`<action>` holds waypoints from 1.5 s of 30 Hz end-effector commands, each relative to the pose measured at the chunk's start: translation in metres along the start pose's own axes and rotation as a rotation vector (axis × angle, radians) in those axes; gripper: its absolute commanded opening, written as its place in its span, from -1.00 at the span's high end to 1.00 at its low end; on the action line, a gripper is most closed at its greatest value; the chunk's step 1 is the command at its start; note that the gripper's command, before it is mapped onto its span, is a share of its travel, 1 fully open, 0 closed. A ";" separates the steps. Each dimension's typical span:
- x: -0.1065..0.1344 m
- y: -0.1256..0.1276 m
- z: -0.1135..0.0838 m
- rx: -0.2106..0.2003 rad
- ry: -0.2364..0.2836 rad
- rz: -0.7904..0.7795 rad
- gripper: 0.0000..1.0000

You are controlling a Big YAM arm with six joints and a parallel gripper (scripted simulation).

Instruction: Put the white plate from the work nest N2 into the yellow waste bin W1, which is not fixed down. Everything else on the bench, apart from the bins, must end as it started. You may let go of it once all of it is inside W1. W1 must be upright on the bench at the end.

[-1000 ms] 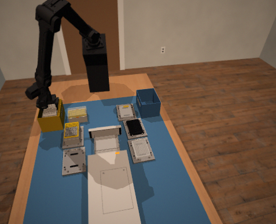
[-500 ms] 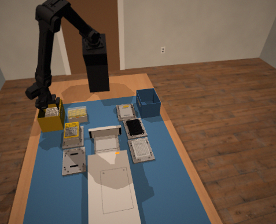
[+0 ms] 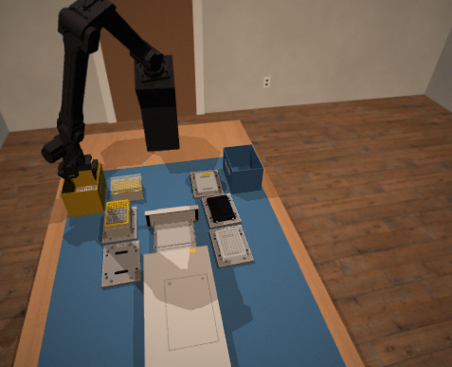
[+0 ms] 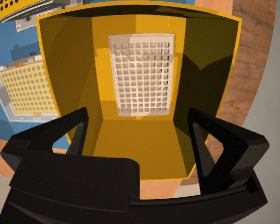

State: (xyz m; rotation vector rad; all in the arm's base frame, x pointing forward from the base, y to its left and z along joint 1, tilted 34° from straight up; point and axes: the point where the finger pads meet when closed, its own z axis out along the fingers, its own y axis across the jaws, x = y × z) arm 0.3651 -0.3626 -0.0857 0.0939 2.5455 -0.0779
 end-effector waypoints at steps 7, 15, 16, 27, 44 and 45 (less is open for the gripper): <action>-0.004 -0.003 -0.003 0.009 -0.007 0.005 -1.00; 0.001 -0.007 -0.014 0.012 -0.002 0.032 -1.00; 0.000 -0.006 -0.017 0.014 -0.005 0.029 -1.00; 0.000 -0.007 -0.031 0.014 -0.006 0.008 -1.00; 0.008 0.001 -0.041 -0.006 0.012 0.015 -1.00; 0.008 0.001 -0.040 -0.006 0.011 0.012 -1.00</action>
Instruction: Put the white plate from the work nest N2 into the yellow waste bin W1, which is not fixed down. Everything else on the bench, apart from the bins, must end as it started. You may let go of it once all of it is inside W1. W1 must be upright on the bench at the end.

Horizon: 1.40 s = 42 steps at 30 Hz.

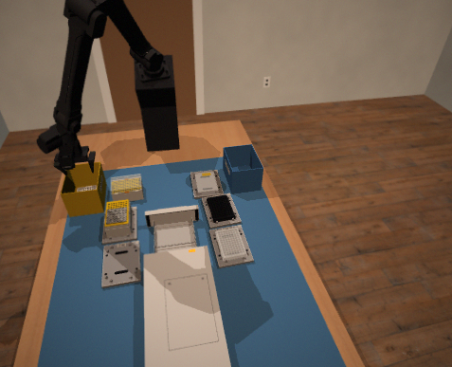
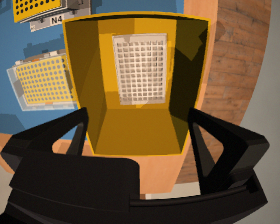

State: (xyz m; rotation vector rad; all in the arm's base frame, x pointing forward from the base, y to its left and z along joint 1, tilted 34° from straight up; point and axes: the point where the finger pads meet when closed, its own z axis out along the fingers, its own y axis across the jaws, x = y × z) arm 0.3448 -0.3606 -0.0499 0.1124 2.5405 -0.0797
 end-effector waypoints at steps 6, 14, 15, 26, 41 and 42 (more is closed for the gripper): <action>-0.010 0.007 -0.006 0.007 -0.014 -0.037 -1.00; -0.020 0.035 -0.016 0.009 -0.016 -0.017 -1.00; -0.022 0.039 -0.017 0.009 -0.016 -0.017 -1.00; -0.032 0.072 -0.027 0.004 -0.012 -0.014 -1.00; -0.045 0.120 -0.043 -0.004 -0.001 -0.008 -1.00; -0.046 0.124 -0.044 -0.004 -0.001 -0.008 -1.00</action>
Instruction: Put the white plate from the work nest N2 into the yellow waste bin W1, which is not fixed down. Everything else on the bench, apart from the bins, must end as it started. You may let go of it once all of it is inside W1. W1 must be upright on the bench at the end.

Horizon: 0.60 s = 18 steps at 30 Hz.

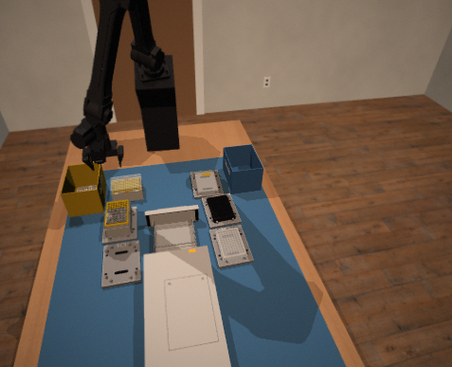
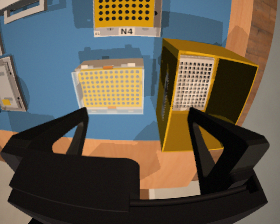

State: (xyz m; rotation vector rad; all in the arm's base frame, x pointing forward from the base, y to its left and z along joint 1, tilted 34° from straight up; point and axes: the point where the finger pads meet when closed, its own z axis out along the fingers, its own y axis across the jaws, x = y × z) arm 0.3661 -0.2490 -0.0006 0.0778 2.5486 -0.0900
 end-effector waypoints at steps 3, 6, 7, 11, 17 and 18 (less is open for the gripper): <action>-0.013 0.023 -0.010 -0.004 -0.008 0.020 -1.00; -0.017 0.033 -0.014 -0.004 -0.008 0.020 -1.00; -0.018 0.037 -0.015 -0.004 -0.008 0.020 -1.00; -0.021 0.044 -0.017 -0.004 -0.008 0.020 -1.00; -0.029 0.065 -0.025 -0.004 -0.008 0.020 -1.00; -0.030 0.068 -0.026 -0.005 -0.008 0.020 -1.00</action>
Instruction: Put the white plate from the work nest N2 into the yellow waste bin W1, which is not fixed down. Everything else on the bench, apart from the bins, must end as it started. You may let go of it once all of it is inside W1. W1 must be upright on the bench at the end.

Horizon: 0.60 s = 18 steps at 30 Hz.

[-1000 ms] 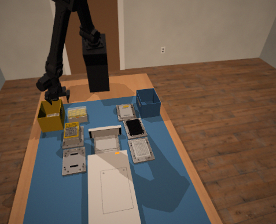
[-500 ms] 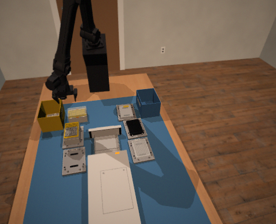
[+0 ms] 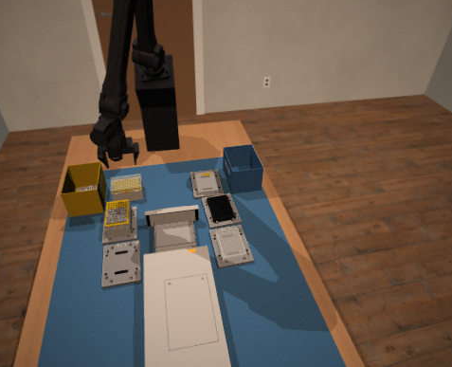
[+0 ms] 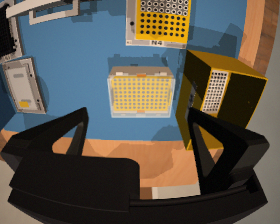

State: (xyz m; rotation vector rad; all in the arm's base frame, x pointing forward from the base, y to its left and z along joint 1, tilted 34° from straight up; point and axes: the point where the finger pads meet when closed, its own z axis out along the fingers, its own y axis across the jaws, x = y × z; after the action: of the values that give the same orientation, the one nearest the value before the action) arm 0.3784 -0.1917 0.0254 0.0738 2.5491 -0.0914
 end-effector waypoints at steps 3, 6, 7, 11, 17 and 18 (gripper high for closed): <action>-0.014 0.021 -0.010 -0.003 -0.013 0.023 -1.00; -0.016 0.033 -0.014 -0.005 -0.009 0.024 -1.00; -0.017 0.036 -0.015 -0.005 -0.009 0.024 -1.00; -0.017 0.043 -0.009 -0.012 0.013 0.028 -1.00; -0.035 0.063 -0.026 -0.002 -0.020 0.023 -1.00; -0.037 0.066 -0.028 -0.002 -0.022 0.023 -1.00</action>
State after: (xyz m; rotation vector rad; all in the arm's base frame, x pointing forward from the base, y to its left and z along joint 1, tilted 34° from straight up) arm 0.3935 -0.1353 0.0541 0.0685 2.5423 -0.0950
